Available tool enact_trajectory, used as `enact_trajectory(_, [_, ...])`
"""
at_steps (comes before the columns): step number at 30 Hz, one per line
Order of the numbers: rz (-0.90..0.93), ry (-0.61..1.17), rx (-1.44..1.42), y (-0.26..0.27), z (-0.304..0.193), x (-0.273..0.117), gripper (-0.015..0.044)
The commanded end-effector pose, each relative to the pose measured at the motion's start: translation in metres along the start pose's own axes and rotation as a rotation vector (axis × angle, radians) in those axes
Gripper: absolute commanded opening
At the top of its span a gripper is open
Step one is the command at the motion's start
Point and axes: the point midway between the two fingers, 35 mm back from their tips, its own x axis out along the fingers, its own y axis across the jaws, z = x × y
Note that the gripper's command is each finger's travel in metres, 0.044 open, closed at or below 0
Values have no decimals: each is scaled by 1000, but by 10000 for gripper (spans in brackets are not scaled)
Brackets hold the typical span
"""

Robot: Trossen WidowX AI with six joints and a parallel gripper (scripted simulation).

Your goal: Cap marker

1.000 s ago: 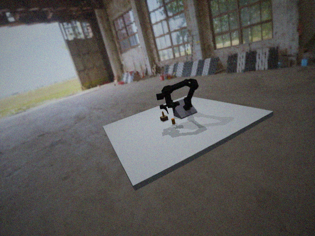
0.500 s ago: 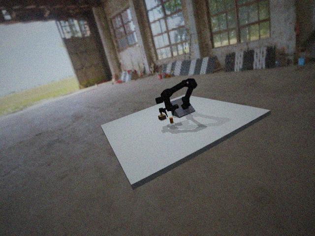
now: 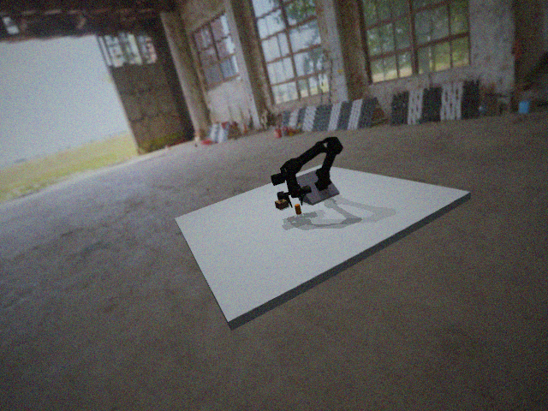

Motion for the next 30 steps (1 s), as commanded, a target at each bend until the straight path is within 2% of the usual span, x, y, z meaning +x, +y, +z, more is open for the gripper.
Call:
enact_trajectory(1, [1,-6,3,0,1,7,258])
enact_trajectory(16, [3,-9,3,3,1,28,258])
enact_trajectory(20, [3,-9,3,3,1,28,153])
enact_trajectory(29, [3,-9,3,3,1,28,93])
enact_trajectory(30, [3,-9,3,3,1,27,66])
